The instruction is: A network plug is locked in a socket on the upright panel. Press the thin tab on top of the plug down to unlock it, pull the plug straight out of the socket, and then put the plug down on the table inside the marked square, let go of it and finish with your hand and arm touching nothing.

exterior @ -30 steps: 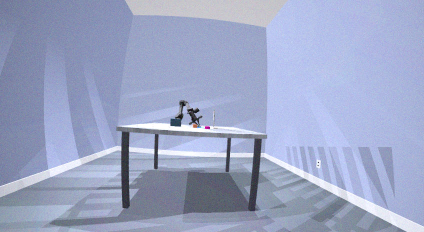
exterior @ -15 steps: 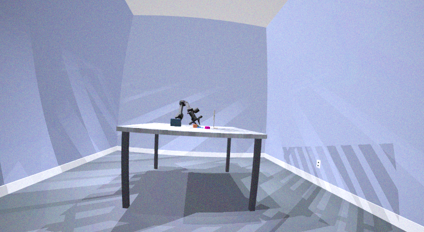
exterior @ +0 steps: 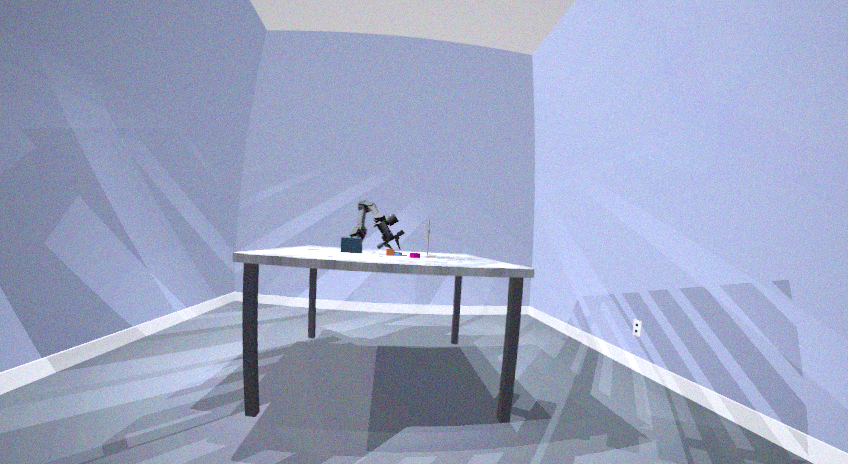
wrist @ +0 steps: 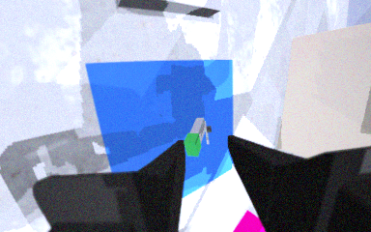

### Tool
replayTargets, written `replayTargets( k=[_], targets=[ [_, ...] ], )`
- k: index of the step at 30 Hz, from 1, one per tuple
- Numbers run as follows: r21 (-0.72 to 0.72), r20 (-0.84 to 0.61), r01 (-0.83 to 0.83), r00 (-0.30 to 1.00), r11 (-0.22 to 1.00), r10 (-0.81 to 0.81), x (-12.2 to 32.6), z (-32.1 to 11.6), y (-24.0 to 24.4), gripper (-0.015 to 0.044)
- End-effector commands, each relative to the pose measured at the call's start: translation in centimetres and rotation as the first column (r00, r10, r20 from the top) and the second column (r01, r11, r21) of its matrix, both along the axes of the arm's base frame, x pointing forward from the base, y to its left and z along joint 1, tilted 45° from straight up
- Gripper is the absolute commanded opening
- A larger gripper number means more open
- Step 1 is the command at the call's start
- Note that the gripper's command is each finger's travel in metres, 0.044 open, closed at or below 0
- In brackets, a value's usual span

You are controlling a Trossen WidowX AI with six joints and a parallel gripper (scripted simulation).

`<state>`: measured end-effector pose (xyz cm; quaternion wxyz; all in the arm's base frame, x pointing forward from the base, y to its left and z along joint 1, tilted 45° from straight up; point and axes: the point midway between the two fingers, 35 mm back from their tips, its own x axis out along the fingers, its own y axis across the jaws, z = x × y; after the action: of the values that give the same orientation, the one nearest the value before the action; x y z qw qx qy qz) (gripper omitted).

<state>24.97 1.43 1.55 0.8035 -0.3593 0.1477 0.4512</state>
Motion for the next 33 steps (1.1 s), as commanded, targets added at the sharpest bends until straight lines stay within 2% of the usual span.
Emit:
replayTargets(
  k=[1, 33],
  targets=[
    [-0.001, 0.006, -0.002, 1.0, 1.0, 0.002, -0.2, 0.3, -0.4, 0.0156],
    [-0.004, 0.001, 0.0, 1.0, 1.0, 0.0, -1.0, 2.1, -2.5, 0.0156]
  ],
)
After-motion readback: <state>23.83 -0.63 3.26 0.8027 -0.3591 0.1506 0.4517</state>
